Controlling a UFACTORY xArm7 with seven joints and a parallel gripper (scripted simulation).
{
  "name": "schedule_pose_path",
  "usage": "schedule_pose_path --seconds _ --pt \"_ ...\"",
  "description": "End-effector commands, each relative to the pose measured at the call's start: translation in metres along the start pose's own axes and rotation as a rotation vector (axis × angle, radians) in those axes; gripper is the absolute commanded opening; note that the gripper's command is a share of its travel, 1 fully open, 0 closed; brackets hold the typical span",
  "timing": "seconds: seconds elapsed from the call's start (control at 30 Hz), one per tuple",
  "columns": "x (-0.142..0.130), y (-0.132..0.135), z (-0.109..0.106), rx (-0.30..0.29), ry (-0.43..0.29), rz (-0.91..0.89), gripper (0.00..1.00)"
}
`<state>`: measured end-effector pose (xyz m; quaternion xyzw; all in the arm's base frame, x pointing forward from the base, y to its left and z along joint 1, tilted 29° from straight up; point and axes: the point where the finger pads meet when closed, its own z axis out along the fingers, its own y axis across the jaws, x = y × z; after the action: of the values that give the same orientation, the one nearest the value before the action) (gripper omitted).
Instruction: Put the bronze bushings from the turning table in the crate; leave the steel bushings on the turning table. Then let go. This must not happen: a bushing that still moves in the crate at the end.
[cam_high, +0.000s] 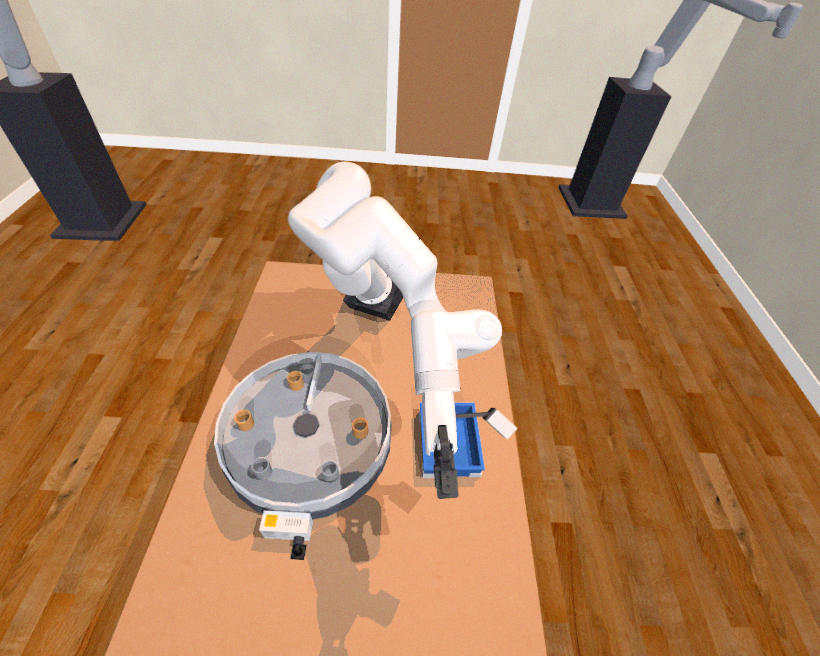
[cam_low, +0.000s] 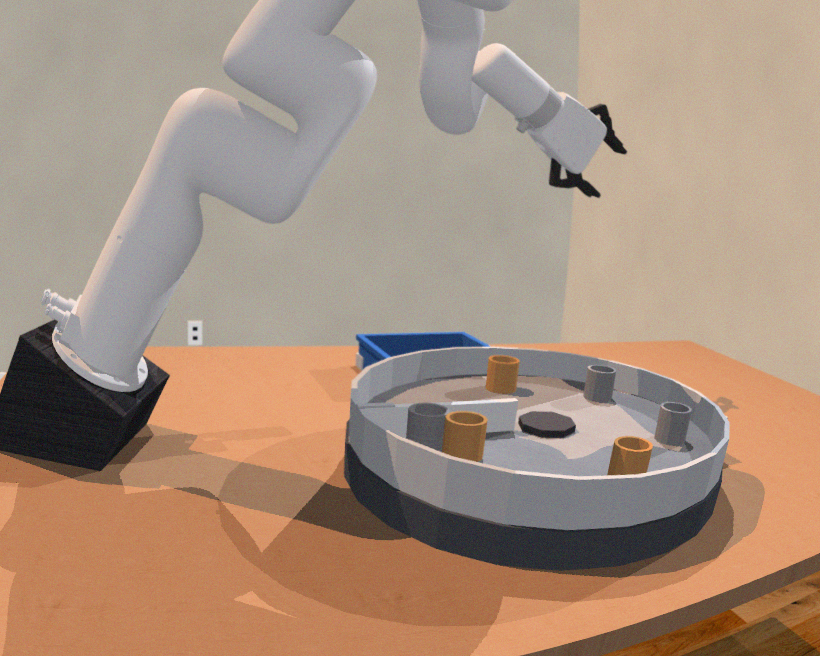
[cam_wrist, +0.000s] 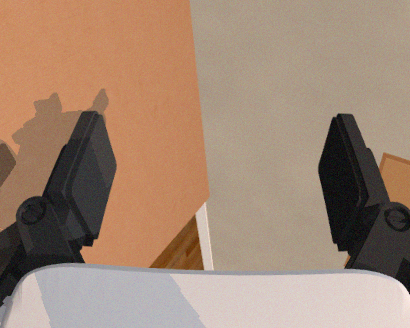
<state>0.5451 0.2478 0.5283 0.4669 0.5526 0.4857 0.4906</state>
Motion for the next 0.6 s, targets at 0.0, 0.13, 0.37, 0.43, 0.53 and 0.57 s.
schedule_pose_path --seconds 0.0,0.13,0.37,0.43,0.53,0.57 --pt "0.0 0.002 -0.001 -0.001 -0.001 0.001 1.0" --pt "-0.042 -0.004 -0.007 0.041 -0.101 0.04 1.0" --pt "-0.083 -0.009 -0.018 0.077 -0.2 0.09 1.0" --pt "-0.083 -0.009 -0.018 0.077 -0.2 0.09 1.0" --pt "-0.083 -0.009 -0.018 0.077 -0.2 0.09 1.0" --pt "-0.083 -0.009 -0.018 0.077 -0.2 0.09 1.0"
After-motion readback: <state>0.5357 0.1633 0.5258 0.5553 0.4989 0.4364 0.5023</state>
